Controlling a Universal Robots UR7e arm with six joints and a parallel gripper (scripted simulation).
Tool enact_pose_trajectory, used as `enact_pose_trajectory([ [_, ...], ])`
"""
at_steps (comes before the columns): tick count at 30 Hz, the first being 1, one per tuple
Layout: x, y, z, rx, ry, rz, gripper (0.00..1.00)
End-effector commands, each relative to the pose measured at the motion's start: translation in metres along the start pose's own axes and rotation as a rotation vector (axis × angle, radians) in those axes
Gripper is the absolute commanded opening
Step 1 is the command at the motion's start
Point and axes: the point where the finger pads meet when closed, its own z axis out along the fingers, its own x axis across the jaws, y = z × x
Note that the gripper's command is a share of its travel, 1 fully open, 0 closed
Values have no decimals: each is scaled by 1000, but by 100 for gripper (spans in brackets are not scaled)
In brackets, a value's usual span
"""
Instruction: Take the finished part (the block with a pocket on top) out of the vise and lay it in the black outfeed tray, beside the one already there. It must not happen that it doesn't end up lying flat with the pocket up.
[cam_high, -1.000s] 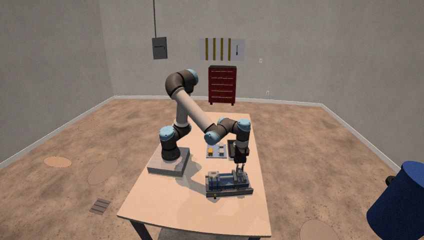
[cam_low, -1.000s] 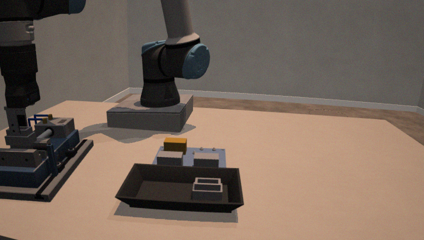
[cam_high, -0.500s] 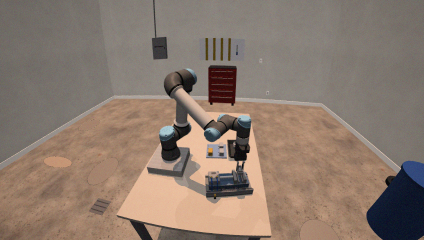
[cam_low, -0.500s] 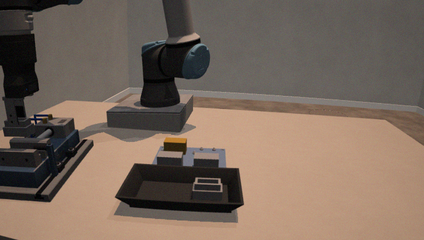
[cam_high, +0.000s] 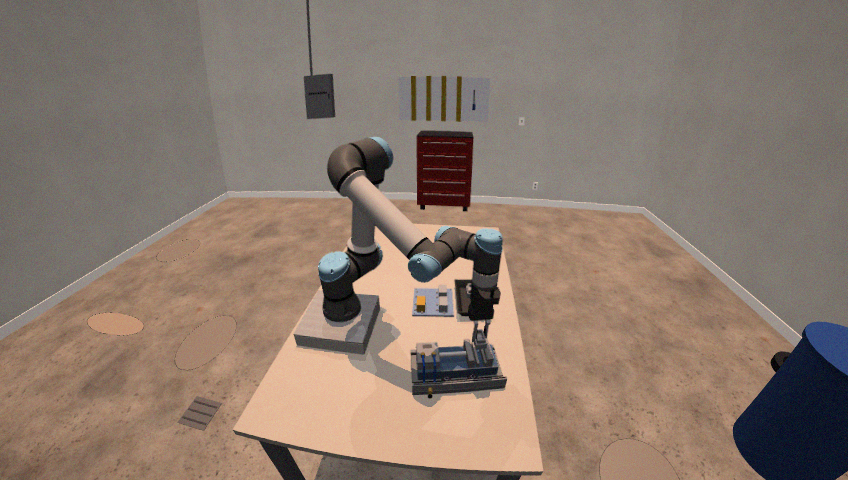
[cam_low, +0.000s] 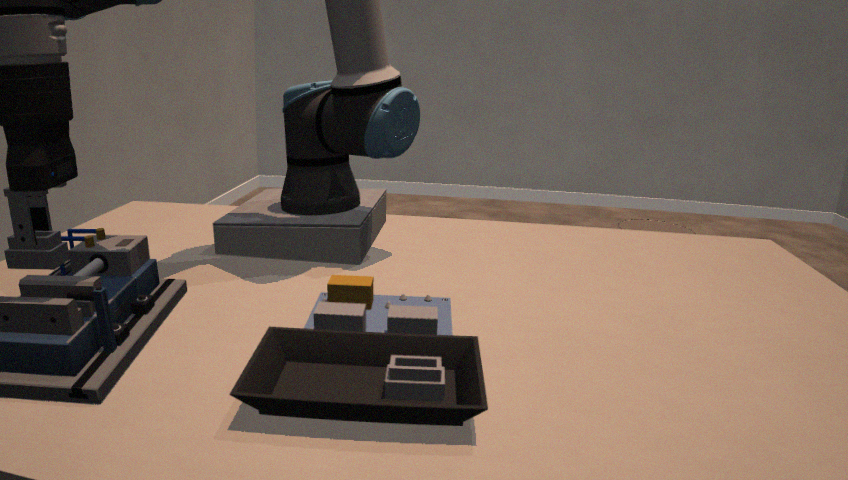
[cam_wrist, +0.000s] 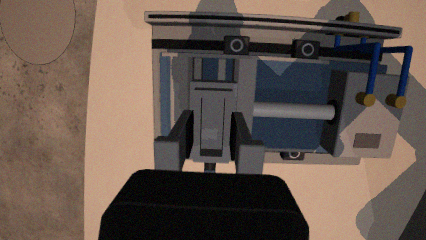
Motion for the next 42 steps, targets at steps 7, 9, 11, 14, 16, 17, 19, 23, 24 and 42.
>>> enact_pose_trajectory([
  [7,-5,10,-1,1,-2,3,0],
  [9,-5,10,-1,1,-2,3,0],
  [11,-8,15,-1,1,-2,5,0],
  [14,-12,25,-1,0,-2,8,0],
  [16,-15,33,-1,0,-2,10,0],
  [17,-17,37,-1,0,-2,11,0],
  [19,-21,47,-1,0,-2,14,0],
  [23,-29,69,-1,0,-2,21,0],
  [24,-31,76,-1,-1,-2,23,0],
  [42,-53,187,-1,-1,-2,54,0],
])
